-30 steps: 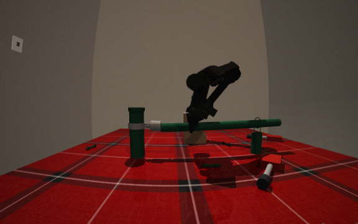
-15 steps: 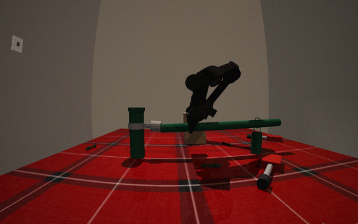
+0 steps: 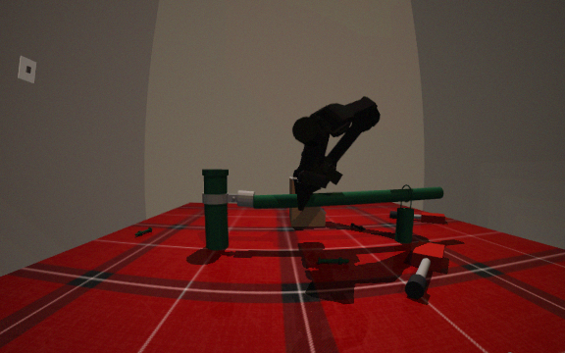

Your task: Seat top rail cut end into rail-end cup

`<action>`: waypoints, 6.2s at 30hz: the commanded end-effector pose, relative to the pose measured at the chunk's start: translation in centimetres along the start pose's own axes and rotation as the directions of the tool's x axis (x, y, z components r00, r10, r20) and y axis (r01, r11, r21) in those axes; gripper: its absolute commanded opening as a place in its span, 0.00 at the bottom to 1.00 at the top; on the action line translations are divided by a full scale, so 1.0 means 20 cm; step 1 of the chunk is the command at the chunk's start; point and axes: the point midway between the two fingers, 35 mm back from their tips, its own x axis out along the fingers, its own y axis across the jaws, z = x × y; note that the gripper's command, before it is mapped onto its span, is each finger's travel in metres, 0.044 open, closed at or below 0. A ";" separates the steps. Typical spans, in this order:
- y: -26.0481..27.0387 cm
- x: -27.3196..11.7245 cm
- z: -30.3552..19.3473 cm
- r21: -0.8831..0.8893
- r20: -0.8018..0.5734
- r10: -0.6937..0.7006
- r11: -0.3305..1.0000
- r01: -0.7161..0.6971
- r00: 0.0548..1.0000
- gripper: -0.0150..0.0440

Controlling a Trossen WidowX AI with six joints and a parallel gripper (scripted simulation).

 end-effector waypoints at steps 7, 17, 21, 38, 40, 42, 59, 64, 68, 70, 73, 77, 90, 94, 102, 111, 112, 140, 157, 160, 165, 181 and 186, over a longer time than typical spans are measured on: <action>-0.01 -0.02 -0.04 -0.003 -0.025 -0.012 1.000 0.012 1.000 0.25; 0.00 0.00 0.00 0.000 0.000 0.000 1.000 0.000 1.000 0.25; 0.00 0.00 0.00 0.000 0.000 0.000 1.000 0.000 1.000 0.25; 0.00 -0.01 -0.01 -0.001 -0.006 0.000 1.000 0.000 1.000 0.25; 0.00 -0.01 -0.01 -0.001 -0.007 0.000 1.000 0.000 1.000 0.25; 0.00 -0.01 -0.01 -0.001 -0.007 0.000 1.000 0.000 1.000 0.25; 0.00 -0.02 -0.02 -0.002 -0.011 -0.001 1.000 0.001 1.000 0.25; -0.01 -0.02 -0.02 -0.002 -0.011 -0.001 1.000 0.001 1.000 0.25; -0.01 -0.02 -0.02 -0.002 -0.012 -0.001 1.000 0.001 1.000 0.25; -0.01 -0.03 -0.02 -0.002 -0.012 -0.001 1.000 0.001 1.000 0.25; -0.01 -0.03 -0.03 -0.002 -0.012 -0.001 1.000 0.001 1.000 0.25; -0.01 -0.03 -0.03 -0.002 -0.012 -0.001 1.000 0.001 1.000 0.25; -0.01 -0.03 -0.04 -0.002 -0.012 -0.001 1.000 0.001 1.000 0.25; -0.01 -0.03 -0.04 -0.002 -0.012 -0.001 1.000 0.001 1.000 0.25; 0.00 -0.01 0.00 -0.004 0.006 0.014 1.000 -0.014 1.000 0.25; 0.00 -0.01 -0.01 -0.004 0.006 0.014 1.000 -0.014 1.000 0.25; 0.00 -0.01 -0.01 -0.004 0.006 0.014 1.000 -0.014 1.000 0.25; -0.02 -0.04 -0.06 -0.004 0.005 0.014 1.000 -0.014 1.000 0.25; -0.04 -0.05 -0.07 -0.004 0.005 0.014 1.000 -0.014 1.000 0.25; -0.04 -0.05 -0.07 -0.004 0.005 0.014 1.000 -0.014 1.000 0.25; -0.04 -0.05 -0.08 -0.004 0.005 0.014 1.000 -0.014 1.000 0.25; -0.03 -0.05 -0.11 -0.004 0.005 0.014 1.000 -0.014 1.000 0.25; -0.03 -0.05 -0.12 -0.004 0.005 0.014 1.000 -0.014 1.000 0.25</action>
